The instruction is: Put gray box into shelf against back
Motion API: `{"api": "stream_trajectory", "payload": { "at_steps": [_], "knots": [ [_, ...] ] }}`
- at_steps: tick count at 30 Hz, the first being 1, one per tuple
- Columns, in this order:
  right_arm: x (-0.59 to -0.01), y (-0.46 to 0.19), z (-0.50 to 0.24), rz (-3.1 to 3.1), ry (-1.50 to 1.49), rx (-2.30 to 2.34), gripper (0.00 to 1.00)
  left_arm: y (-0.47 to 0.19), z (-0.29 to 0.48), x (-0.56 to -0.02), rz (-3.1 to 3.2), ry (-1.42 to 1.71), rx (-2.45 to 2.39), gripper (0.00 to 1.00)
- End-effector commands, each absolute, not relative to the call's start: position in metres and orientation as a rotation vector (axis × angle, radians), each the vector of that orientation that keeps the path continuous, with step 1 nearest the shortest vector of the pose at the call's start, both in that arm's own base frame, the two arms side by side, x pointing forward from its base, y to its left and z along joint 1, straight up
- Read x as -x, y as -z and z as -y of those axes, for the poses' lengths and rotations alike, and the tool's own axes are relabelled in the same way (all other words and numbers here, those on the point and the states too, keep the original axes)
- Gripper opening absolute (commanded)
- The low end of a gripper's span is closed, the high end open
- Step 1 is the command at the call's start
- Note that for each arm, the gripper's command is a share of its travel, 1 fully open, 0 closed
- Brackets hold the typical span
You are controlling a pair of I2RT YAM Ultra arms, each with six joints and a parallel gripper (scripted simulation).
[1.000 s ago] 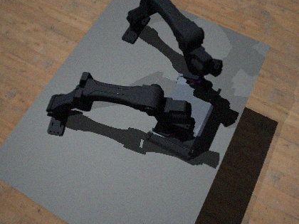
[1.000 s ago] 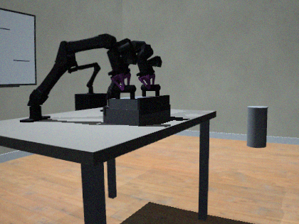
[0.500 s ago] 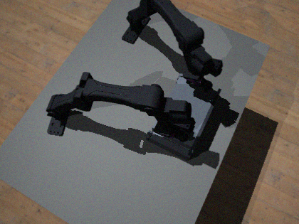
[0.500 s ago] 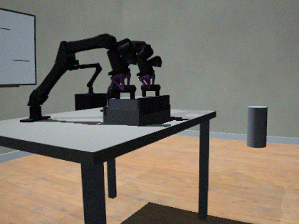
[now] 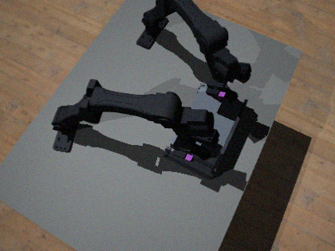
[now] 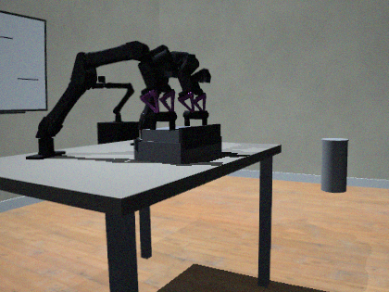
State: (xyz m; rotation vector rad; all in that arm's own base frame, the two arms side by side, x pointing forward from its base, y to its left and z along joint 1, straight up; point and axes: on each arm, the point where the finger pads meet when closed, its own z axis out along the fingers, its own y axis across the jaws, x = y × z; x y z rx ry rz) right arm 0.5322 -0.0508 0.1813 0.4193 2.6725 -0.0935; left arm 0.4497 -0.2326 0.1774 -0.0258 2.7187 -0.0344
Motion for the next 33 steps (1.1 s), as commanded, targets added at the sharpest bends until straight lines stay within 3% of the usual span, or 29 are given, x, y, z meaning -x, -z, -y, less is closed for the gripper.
{"api": "stream_trajectory", "payload": {
  "at_steps": [1,4,19,32,33],
  "knots": [
    [-0.544,-0.211,0.058,-2.571,0.104,-0.408,1.0,-0.196,0.236,-0.462,-2.643,0.063,0.037,1.0],
    [-0.542,-0.186,0.058,-2.633,0.113,-0.413,1.0,-0.175,0.234,-0.46,-2.69,0.025,0.03,1.0],
    [-0.522,-0.233,0.044,-2.603,0.098,-0.407,1.0,-0.224,0.234,-0.437,-2.665,0.053,0.035,1.0],
    [-0.519,-0.227,0.045,-2.656,0.109,-0.423,1.0,-0.24,0.232,-0.421,-2.705,0.017,0.03,1.0],
    [-0.513,-0.259,0.038,-2.592,0.096,-0.403,1.0,-0.243,0.232,-0.419,-2.706,0.016,0.03,1.0]
  ]
}}
